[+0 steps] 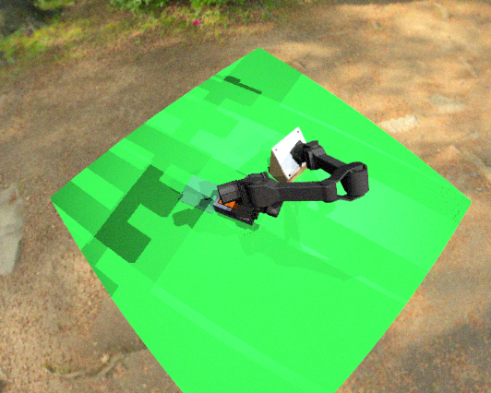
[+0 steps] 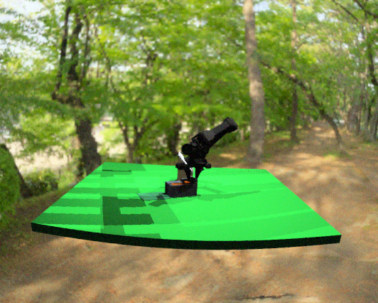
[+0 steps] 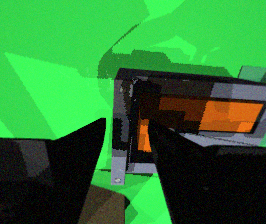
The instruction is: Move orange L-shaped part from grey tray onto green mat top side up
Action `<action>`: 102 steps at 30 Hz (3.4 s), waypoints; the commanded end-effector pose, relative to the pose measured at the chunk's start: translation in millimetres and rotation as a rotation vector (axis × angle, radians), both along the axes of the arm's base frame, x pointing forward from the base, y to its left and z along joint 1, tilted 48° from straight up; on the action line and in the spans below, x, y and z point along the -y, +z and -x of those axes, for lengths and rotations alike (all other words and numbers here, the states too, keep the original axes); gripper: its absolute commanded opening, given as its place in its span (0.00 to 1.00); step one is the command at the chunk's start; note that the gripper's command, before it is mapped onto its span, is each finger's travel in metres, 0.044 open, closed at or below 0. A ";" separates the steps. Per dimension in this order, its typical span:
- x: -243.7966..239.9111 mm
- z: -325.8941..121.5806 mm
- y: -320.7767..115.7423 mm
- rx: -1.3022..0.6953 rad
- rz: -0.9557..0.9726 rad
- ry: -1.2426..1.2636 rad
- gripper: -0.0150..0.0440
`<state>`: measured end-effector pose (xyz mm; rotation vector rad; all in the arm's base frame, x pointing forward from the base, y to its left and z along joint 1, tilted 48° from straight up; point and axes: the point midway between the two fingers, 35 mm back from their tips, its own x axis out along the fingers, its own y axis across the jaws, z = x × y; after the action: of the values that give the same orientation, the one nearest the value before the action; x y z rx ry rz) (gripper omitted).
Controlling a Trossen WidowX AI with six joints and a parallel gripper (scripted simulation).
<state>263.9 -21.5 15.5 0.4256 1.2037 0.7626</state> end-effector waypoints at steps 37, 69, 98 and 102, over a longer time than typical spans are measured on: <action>-25.8 -2.5 -16.1 -0.002 -0.011 -0.003 0.56; 50.8 14.0 48.2 -0.013 -0.014 -0.008 0.56; 73.4 -1.1 32.1 -0.465 -0.108 -0.428 0.73; 87.6 -9.6 20.2 -0.751 -0.168 -0.695 0.73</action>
<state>261.7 -88.0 48.7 0.9121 1.4224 0.4209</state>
